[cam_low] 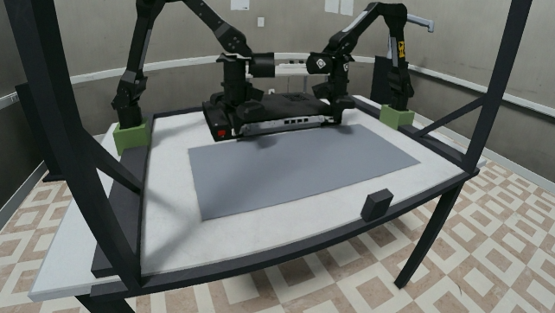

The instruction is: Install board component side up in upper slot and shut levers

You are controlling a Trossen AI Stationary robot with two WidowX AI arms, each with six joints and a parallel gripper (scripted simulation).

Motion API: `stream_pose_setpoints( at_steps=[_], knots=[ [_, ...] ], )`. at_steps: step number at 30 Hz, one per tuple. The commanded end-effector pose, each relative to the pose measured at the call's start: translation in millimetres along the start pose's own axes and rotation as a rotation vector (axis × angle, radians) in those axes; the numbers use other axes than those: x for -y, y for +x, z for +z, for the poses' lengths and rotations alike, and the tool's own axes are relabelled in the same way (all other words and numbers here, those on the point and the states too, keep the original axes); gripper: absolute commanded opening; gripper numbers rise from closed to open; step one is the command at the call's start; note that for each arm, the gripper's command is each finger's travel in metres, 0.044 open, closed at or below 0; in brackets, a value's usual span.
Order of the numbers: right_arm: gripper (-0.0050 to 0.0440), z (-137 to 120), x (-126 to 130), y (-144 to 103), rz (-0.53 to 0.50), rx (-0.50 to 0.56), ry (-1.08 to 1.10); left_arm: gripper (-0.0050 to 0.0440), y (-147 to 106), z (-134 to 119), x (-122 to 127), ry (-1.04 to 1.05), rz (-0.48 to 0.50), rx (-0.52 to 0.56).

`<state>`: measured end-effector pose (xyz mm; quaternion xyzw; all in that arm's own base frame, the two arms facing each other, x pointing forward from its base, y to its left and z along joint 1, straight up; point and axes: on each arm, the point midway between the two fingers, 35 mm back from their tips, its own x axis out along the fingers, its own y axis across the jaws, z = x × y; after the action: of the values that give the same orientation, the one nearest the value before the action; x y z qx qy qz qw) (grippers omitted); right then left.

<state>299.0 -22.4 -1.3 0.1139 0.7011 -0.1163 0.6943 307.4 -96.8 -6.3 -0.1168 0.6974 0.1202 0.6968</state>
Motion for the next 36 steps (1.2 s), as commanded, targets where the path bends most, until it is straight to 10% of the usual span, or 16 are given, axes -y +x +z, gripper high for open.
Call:
stream_pose_setpoints(
  at_steps=[1, 36],
  knots=[
    [0.0009, 5.4, -2.1, -6.1, 0.001, 0.02, 0.045, 0.0008, -7.9, 4.7, 7.1, -0.04, -0.014, 0.02],
    [0.0009, 8.7, -11.4, -6.5, 0.007, 0.019, 0.351, 0.0008, -8.1, 9.3, 16.0, -0.414, -0.016, 0.016]
  ],
)
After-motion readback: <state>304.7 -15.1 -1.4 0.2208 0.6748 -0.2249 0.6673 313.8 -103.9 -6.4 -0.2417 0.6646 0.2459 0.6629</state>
